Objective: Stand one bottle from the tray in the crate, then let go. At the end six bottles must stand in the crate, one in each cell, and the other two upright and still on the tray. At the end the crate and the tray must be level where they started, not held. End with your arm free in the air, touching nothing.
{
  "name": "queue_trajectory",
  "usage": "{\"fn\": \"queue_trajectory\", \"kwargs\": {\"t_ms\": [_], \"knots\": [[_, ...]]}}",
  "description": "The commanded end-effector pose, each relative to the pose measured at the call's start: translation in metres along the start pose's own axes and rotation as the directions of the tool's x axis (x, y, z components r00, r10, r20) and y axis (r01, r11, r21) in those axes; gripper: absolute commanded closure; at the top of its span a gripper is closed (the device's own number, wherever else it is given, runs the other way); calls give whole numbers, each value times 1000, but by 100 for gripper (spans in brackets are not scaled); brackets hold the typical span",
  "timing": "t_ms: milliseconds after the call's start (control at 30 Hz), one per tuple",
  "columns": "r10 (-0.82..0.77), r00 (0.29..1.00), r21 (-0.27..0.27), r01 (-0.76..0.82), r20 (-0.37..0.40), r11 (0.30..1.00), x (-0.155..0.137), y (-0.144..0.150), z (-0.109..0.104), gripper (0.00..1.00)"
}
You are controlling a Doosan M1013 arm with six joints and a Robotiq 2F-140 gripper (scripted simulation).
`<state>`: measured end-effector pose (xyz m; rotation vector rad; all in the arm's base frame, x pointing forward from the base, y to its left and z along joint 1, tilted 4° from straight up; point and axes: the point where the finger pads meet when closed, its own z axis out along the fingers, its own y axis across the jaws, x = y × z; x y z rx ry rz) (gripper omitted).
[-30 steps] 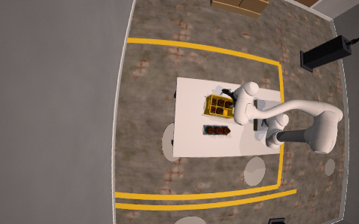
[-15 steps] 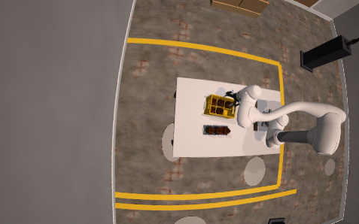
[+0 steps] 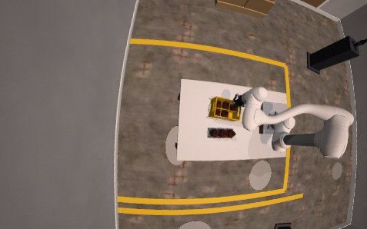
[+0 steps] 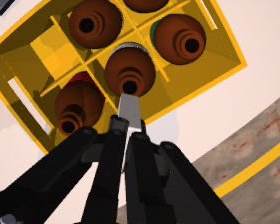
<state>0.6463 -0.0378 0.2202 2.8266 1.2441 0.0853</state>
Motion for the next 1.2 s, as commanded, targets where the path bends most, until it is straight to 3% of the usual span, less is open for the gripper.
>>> {"fn": "queue_trajectory", "kwargs": {"t_ms": [0, 400, 533, 700, 767, 800, 900, 933, 1100, 1167], "knots": [[0, 1000, 0, 0, 0, 1000, 0, 0, 0, 100], [-2, 1000, 0, 2, 0, 1000, 4, -3, 0, 100], [-39, 999, 3, 39, 0, 999, 61, -52, 0, 100], [-108, 994, 4, 108, -1, 994, 94, -98, 0, 100], [-108, 994, 4, 108, -1, 994, 94, -98, 0, 100], [-116, 993, 4, 116, -2, 993, 116, -126, 0, 100], [-123, 992, 4, 123, -2, 992, 135, -152, 0, 100], [-123, 992, 4, 123, -2, 992, 142, -162, -1, 62], [-123, 992, 4, 123, -2, 992, 181, -209, -1, 62], [-123, 992, 4, 123, -2, 992, 185, -214, -1, 62]]}}
